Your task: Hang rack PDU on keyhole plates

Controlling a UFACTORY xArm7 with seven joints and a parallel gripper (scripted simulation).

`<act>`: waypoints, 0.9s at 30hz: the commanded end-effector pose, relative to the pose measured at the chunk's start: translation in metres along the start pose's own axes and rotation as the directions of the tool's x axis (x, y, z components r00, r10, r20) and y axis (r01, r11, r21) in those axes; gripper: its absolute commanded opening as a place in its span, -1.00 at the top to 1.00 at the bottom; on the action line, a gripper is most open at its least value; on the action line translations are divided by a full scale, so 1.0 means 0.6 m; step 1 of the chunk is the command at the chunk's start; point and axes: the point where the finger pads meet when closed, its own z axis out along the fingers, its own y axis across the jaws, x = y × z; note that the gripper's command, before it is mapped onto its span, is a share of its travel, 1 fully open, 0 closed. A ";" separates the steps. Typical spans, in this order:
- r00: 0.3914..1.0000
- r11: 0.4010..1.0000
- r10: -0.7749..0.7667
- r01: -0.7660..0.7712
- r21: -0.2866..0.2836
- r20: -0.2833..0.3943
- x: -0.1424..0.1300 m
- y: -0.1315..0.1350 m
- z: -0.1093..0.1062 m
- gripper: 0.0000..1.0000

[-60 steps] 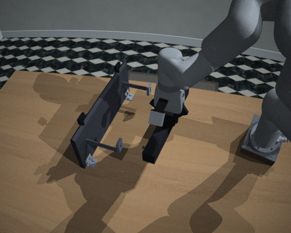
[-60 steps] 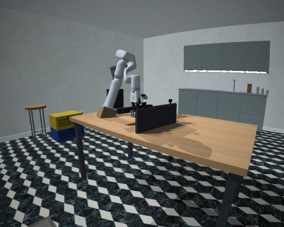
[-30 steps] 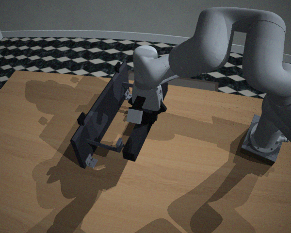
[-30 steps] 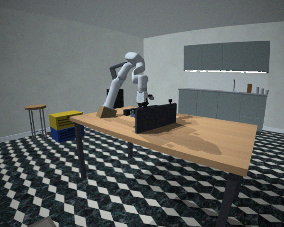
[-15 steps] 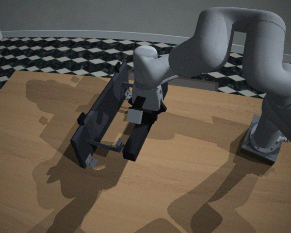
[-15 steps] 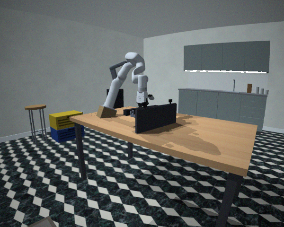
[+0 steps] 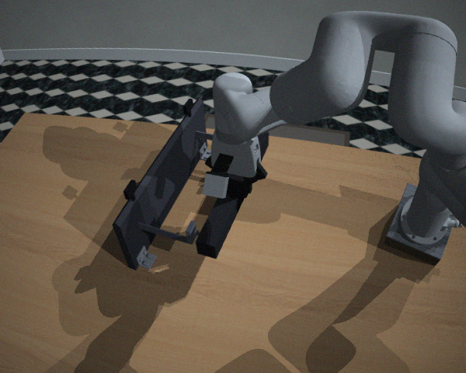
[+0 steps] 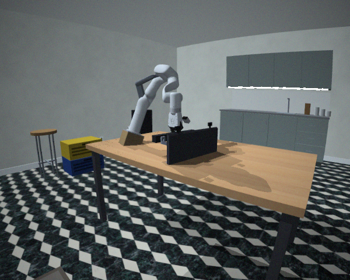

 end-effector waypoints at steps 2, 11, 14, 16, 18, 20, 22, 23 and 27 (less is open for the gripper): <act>1.000 1.000 0.001 -0.001 -0.004 0.000 -0.001 0.003 -0.003 1.00; 1.000 1.000 0.001 -0.001 -0.005 0.001 -0.001 0.010 -0.003 1.00; 1.000 1.000 0.001 -0.001 -0.005 0.001 -0.001 0.014 -0.003 1.00; 1.000 1.000 0.001 -0.001 -0.005 0.001 -0.001 0.016 -0.003 1.00; 1.000 1.000 0.001 -0.001 -0.005 0.001 -0.001 0.018 -0.003 1.00; 1.000 1.000 0.001 -0.001 -0.005 0.001 -0.001 0.019 -0.003 1.00; 1.000 1.000 0.001 -0.001 -0.005 0.001 -0.001 0.023 -0.003 1.00; 1.000 1.000 0.001 -0.001 -0.005 0.001 -0.001 0.024 -0.003 1.00; 1.000 1.000 0.001 -0.001 -0.005 0.001 -0.001 0.030 -0.003 1.00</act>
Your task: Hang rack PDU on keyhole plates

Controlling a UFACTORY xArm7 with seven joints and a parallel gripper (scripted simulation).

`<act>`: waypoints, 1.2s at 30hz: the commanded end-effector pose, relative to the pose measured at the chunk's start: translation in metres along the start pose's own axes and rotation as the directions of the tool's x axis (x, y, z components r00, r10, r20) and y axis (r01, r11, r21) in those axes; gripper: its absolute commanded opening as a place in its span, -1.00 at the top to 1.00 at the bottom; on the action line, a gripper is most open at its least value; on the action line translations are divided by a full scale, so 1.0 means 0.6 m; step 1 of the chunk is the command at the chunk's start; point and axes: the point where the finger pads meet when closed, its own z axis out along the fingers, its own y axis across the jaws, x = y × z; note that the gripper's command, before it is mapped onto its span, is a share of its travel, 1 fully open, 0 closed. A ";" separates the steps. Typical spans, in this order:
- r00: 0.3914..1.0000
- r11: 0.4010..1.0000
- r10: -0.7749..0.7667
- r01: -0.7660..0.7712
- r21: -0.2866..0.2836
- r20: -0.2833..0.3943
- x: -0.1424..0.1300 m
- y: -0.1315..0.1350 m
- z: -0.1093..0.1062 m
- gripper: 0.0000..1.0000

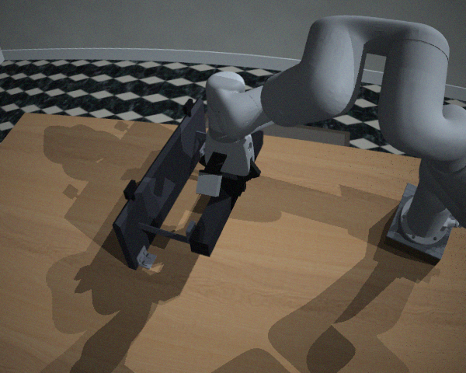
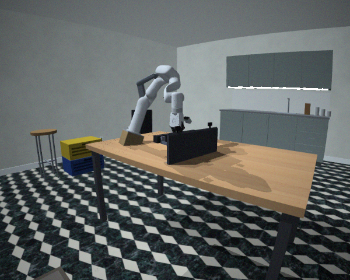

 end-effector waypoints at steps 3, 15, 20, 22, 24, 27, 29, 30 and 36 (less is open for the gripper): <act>1.000 1.000 0.001 -0.001 -0.004 0.000 -0.001 0.009 -0.003 1.00; 1.000 1.000 0.001 -0.001 -0.004 0.000 -0.001 0.013 -0.003 1.00; 1.000 1.000 0.001 -0.001 -0.004 0.000 -0.001 0.014 -0.003 1.00; 1.000 1.000 0.001 -0.001 -0.004 0.000 -0.001 0.014 -0.003 1.00; 1.000 1.000 0.001 -0.001 -0.004 0.000 -0.001 0.014 -0.003 1.00; 1.000 1.000 0.001 -0.001 -0.004 0.000 -0.001 0.014 -0.003 1.00; 1.000 1.000 0.001 -0.001 -0.004 0.000 -0.001 0.014 -0.003 1.00; 1.000 1.000 0.001 -0.001 -0.004 0.000 -0.001 0.014 -0.003 1.00; 1.000 1.000 0.001 -0.001 -0.004 0.000 -0.001 0.014 -0.003 1.00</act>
